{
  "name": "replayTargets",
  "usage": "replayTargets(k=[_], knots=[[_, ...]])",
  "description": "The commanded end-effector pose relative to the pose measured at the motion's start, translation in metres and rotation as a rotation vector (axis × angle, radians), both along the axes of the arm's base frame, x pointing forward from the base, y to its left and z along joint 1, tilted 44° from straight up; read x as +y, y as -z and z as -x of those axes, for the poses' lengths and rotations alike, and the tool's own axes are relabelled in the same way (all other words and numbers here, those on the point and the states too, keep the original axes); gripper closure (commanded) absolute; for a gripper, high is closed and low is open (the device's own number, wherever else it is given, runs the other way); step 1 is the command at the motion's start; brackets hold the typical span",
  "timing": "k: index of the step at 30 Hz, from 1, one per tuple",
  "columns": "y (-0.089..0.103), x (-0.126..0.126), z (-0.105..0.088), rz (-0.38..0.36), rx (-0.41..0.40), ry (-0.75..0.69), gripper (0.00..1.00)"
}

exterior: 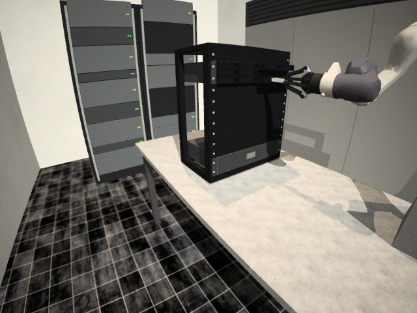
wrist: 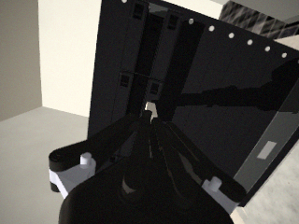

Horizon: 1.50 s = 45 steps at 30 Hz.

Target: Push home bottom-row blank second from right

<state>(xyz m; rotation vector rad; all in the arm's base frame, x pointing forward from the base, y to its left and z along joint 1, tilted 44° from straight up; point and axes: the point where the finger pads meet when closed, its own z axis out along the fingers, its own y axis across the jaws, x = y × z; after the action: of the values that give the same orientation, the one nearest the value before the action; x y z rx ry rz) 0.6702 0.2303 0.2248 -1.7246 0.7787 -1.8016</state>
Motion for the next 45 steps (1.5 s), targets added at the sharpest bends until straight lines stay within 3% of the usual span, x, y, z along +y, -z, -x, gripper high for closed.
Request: replayTargets(k=[1, 19, 45], knots=[[0.000, -0.002, -0.001, -0.005, 0.002, 0.000, 1.00], [0.000, -0.002, -0.001, -0.005, 0.002, 0.000, 1.00], [0.001, -0.003, -0.016, -0.005, 0.002, 0.000, 1.00]])
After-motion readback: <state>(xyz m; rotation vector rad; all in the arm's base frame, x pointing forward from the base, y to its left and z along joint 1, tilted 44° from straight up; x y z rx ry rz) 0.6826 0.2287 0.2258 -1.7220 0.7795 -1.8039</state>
